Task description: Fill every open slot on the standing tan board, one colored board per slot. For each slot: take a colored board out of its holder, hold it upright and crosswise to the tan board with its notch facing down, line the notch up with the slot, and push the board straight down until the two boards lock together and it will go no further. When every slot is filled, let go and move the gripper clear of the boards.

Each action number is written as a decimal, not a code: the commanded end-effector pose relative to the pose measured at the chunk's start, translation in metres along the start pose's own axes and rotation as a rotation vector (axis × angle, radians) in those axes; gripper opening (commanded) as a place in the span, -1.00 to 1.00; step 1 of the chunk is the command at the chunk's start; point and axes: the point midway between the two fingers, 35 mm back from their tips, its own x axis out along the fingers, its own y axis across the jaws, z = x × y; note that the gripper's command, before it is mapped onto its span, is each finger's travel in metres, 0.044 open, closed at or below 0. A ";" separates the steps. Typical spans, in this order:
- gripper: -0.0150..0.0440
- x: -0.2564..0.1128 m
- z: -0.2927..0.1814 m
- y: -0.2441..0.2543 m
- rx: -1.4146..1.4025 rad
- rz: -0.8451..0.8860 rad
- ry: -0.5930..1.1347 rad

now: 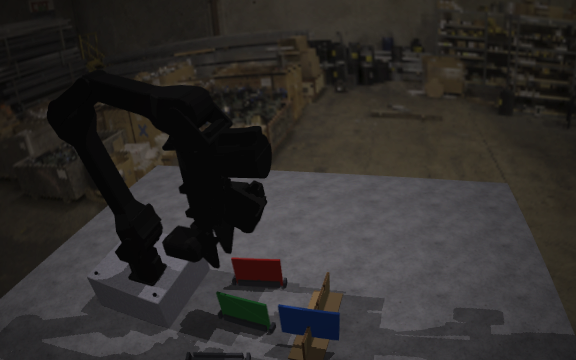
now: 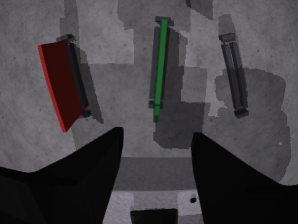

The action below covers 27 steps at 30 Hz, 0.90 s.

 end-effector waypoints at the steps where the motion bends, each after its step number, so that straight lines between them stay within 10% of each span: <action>1: 0.13 0.045 -0.009 -0.001 0.003 -0.006 0.018; 27: 0.13 0.085 -0.011 -0.002 0.003 -0.007 0.018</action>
